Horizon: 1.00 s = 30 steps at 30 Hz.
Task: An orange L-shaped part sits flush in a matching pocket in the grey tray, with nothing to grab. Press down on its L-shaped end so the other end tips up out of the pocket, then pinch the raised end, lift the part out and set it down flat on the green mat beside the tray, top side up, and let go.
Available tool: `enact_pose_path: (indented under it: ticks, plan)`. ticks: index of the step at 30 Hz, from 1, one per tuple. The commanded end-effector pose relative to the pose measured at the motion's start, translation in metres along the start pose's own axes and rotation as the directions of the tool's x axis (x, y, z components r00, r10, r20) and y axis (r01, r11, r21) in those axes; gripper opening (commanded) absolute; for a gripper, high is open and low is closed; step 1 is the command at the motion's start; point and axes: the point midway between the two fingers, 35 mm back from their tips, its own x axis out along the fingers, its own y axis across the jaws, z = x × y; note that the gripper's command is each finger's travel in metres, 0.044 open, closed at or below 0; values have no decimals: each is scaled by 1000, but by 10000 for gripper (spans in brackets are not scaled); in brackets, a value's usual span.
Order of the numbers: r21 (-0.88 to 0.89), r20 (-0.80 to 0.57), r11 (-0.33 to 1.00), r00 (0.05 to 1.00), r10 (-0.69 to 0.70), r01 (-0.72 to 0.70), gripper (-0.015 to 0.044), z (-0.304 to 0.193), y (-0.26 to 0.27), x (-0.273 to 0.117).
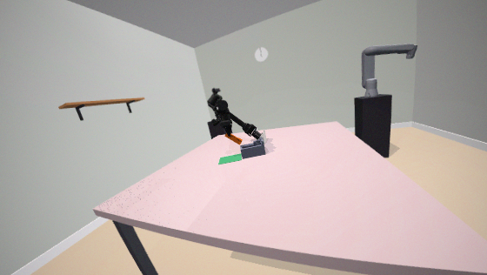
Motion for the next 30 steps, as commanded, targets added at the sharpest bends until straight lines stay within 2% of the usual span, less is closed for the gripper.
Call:
enact_pose_path:
  ticks: [1,4,30]
  plan:
    - [-8,2,1000,1000,7,-7,0,22,-4,0]
    - [19,16,1000,1000,13,-13,0,35,-5,0]
    - [19,16,1000,1000,13,-13,0,35,-5,0]
